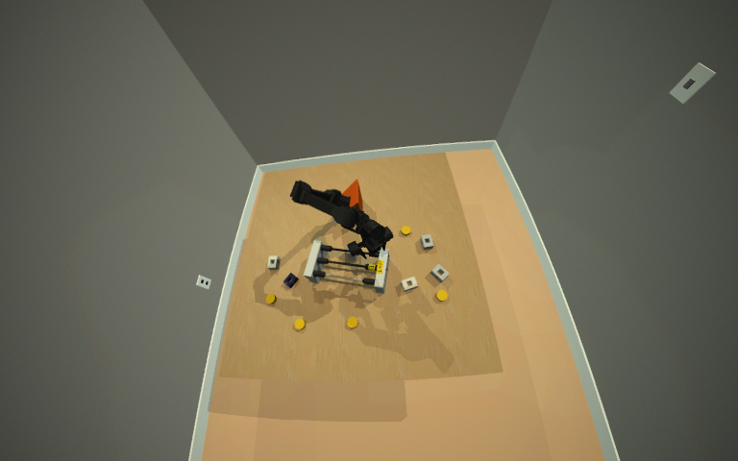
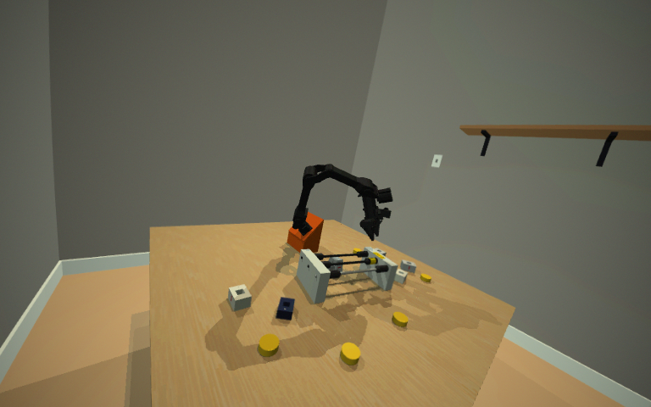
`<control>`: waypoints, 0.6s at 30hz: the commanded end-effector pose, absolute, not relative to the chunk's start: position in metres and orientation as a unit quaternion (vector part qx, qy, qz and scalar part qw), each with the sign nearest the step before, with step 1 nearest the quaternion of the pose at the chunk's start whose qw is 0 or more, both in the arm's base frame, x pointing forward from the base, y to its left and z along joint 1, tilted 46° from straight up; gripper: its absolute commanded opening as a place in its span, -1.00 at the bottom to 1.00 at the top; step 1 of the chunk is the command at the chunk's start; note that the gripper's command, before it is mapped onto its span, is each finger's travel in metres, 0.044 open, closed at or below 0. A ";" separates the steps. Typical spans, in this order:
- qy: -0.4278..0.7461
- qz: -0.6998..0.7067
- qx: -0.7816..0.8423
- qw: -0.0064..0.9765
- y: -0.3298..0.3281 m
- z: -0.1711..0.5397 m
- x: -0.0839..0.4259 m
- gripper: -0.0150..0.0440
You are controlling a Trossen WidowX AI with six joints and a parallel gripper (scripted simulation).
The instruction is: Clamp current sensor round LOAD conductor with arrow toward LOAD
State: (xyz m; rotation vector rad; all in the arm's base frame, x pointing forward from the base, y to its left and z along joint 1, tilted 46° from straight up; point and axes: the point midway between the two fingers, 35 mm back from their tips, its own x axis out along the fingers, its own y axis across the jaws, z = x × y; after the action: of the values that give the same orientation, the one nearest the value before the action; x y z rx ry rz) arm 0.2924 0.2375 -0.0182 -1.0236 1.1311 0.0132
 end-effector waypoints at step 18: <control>0.514 -0.181 -0.348 0.763 0.076 0.018 0.203 0.61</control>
State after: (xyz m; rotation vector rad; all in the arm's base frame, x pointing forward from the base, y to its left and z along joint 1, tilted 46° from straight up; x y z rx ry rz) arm 0.2062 0.0823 0.0171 -0.7703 1.1310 -0.3765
